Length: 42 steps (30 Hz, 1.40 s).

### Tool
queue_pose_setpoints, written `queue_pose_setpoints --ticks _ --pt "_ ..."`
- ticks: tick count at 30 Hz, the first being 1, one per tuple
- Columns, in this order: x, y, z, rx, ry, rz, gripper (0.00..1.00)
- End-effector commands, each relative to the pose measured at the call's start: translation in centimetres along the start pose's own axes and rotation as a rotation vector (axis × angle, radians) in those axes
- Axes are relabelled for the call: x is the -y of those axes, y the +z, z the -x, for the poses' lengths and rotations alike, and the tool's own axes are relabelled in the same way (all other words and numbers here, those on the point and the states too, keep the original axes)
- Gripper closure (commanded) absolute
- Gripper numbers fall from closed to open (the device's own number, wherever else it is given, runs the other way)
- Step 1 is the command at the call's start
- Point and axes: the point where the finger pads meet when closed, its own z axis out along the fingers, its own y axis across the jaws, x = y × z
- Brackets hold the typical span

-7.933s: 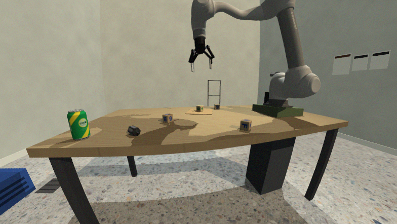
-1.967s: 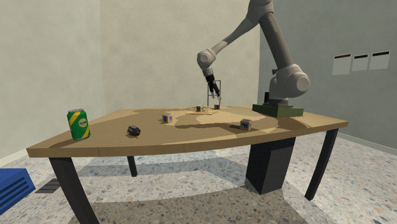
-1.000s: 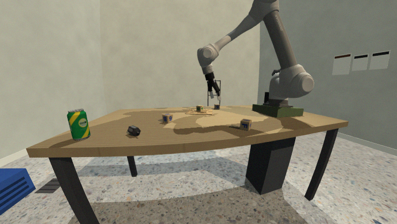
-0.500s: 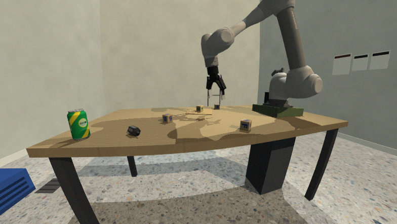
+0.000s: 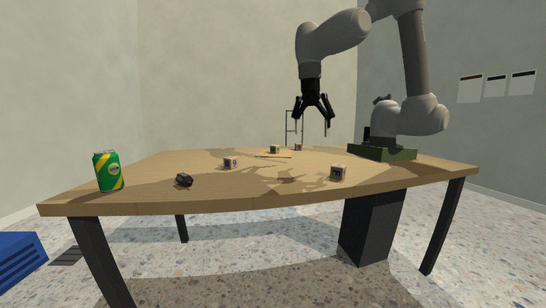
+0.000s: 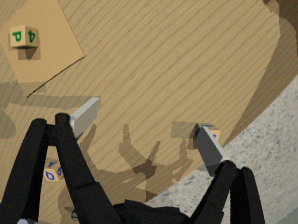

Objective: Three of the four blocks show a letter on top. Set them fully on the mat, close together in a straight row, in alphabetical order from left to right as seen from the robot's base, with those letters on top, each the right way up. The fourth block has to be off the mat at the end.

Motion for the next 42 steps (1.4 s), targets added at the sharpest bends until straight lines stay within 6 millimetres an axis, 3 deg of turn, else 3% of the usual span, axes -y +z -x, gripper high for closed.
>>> queue_pose_setpoints --ticks 1,3,5,9,11,29,42 --pt "-5.6 -0.9 2.2 0.035 -0.070 -0.006 0.00" --pt "-5.6 -0.9 2.2 0.035 -0.070 -0.006 0.00" --pt "-9.8 -1.5 3.1 0.060 -0.124 -0.007 0.00" --pt "-13.8 -2.0 3.8 0.083 -0.174 -0.007 0.00" --pt "-14.8 -2.1 3.9 0.088 -0.186 -0.006 0.00" --pt "-15.1 -2.2 3.9 0.090 -0.173 -0.005 0.00" --pt "-15.1 -1.5 4.0 0.089 0.206 0.012 0.00"
